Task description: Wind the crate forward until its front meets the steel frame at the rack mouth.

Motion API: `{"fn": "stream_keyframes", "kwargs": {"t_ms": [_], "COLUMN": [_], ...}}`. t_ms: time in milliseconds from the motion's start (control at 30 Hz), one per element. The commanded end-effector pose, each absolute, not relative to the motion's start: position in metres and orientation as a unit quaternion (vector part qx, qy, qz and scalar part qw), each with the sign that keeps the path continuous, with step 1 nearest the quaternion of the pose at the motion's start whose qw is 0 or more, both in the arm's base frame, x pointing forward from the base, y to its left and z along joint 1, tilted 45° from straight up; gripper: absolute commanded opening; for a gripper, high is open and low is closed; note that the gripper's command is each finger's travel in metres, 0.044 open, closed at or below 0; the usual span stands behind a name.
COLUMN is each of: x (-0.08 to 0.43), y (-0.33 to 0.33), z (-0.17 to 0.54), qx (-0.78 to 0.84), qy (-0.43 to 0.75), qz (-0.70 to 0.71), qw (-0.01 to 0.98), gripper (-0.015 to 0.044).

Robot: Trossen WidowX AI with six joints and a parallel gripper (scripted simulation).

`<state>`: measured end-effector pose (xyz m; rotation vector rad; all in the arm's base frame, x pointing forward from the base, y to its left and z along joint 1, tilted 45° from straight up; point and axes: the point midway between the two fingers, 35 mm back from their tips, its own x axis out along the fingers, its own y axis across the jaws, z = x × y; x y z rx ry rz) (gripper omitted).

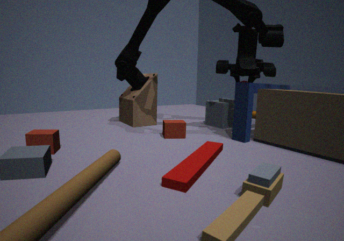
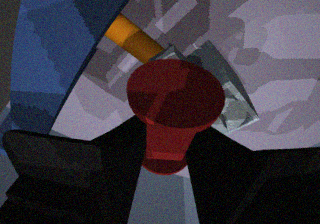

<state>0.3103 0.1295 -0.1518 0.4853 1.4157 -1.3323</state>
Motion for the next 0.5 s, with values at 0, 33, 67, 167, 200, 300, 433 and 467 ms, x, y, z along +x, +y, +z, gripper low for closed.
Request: {"fn": "stream_keyframes", "kwargs": {"t_ms": [0, 33, 67, 167, 200, 300, 433, 467], "x": [0.314, 0.314, 0.314, 0.315, 0.315, 0.315, 0.314, 0.314], "y": [0.141, 0.142, 0.143, 0.146, 0.147, 0.150, 0.154, 0.156], "z": [-0.165, -0.166, -0.167, -0.169, -0.171, -0.173, -0.177, -0.178], "qx": [0.216, 0.216, 0.216, 0.216, 0.216, 0.216, 0.216, 0.216], "qy": [0.596, 0.596, 0.596, 0.596, 0.596, 0.597, 0.597, 0.597], "qz": [-0.553, -0.553, -0.553, -0.553, -0.553, -0.553, -0.553, -0.553], "qw": [0.540, 0.540, 0.540, 0.540, 0.540, 0.540, 0.540, 0.540], "gripper": [0.0000, 0.0000, 0.0000, 0.0000, 0.0000, 0.0000, 0.0000, 0.0000]}}
